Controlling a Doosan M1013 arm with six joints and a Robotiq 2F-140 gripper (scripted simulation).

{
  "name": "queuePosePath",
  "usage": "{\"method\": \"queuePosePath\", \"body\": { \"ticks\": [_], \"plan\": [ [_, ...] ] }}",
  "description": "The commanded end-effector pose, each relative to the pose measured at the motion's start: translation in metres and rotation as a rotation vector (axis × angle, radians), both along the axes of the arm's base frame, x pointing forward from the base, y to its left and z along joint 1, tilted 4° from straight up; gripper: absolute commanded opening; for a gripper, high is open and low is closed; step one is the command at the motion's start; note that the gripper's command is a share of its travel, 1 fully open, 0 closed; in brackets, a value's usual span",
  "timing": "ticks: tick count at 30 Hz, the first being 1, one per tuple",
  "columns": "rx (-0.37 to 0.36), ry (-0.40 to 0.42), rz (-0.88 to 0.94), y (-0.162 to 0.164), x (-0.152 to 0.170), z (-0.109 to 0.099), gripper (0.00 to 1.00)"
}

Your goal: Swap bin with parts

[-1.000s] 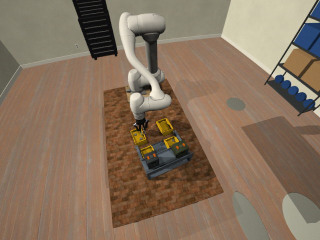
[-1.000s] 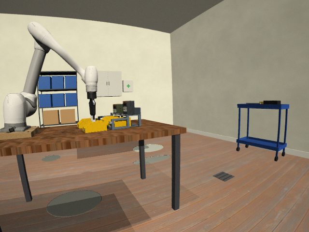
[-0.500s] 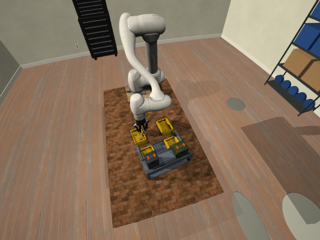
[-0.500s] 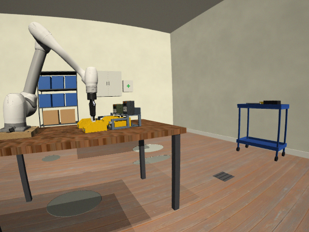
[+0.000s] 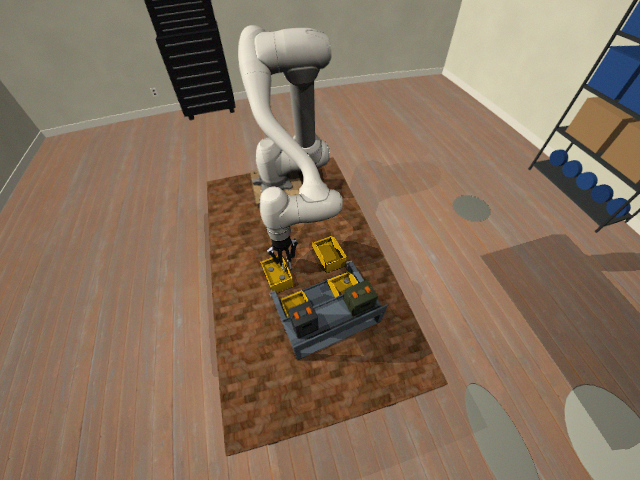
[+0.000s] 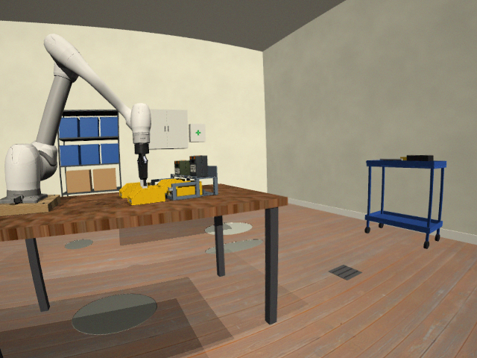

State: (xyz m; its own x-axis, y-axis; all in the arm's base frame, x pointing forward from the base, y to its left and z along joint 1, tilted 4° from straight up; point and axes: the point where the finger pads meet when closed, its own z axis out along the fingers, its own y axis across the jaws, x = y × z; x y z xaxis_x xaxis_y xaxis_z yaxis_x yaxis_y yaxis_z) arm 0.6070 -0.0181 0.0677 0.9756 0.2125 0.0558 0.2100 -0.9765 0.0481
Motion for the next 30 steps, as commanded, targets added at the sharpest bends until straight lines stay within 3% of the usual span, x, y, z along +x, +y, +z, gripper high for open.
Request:
{"method": "queuePosePath", "body": {
  "ticks": [1,25,26,30],
  "plan": [
    [-0.001,0.005,-0.002,-0.0016,-0.0035,-0.0042,0.24],
    [-0.001,0.005,-0.002,-0.0016,-0.0035,-0.0042,0.24],
    [-0.001,0.005,-0.002,-0.0016,-0.0035,-0.0042,0.1],
    [-0.001,0.005,-0.002,-0.0016,-0.0035,-0.0042,0.1]
  ]
}}
